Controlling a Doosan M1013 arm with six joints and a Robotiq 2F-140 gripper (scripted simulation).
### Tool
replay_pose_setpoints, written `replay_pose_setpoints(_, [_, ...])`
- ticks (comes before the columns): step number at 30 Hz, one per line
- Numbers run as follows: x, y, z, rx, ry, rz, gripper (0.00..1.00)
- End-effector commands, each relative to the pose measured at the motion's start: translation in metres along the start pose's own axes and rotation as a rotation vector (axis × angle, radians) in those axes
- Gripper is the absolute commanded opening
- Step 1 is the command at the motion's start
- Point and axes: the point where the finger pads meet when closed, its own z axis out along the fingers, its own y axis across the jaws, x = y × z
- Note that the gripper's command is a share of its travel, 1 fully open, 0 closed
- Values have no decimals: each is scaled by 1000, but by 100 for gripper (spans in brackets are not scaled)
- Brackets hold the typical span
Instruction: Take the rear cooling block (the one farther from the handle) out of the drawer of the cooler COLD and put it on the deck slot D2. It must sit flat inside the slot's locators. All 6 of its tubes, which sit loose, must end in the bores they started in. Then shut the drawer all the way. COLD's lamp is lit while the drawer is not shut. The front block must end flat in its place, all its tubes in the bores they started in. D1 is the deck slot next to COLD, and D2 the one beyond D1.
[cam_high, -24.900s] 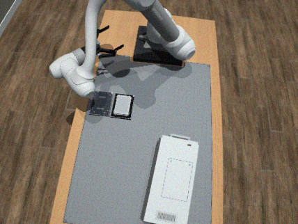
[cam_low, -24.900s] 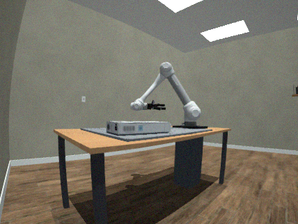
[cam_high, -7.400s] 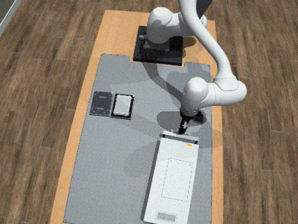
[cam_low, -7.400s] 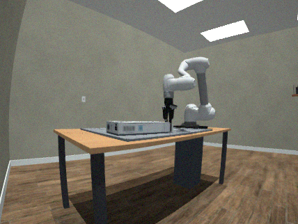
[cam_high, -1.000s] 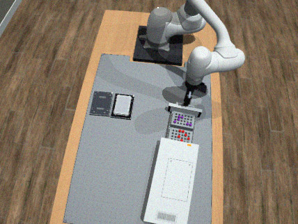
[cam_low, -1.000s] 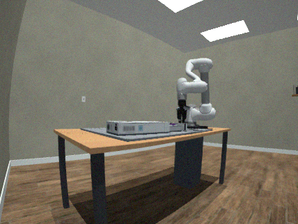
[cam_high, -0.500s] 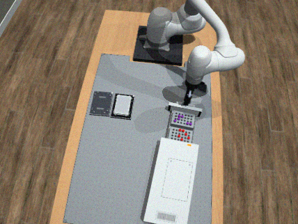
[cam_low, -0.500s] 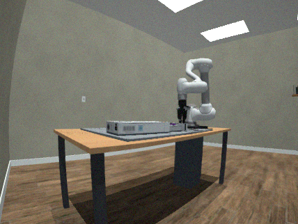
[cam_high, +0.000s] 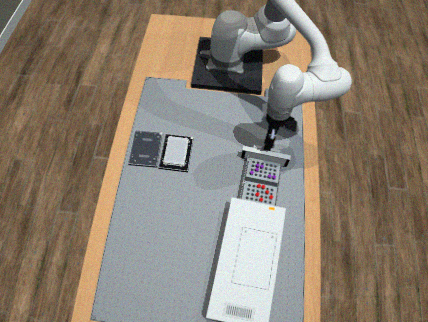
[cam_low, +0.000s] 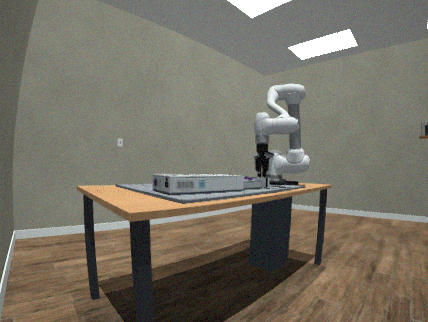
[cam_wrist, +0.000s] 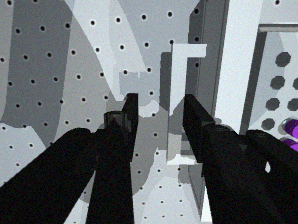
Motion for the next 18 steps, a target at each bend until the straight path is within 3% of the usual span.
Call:
replay_pose_setpoints(1, [0,0,-1,-1,1,0,34])
replay_pose_setpoints(18, [0,-5,-1,-1,1,0,34])
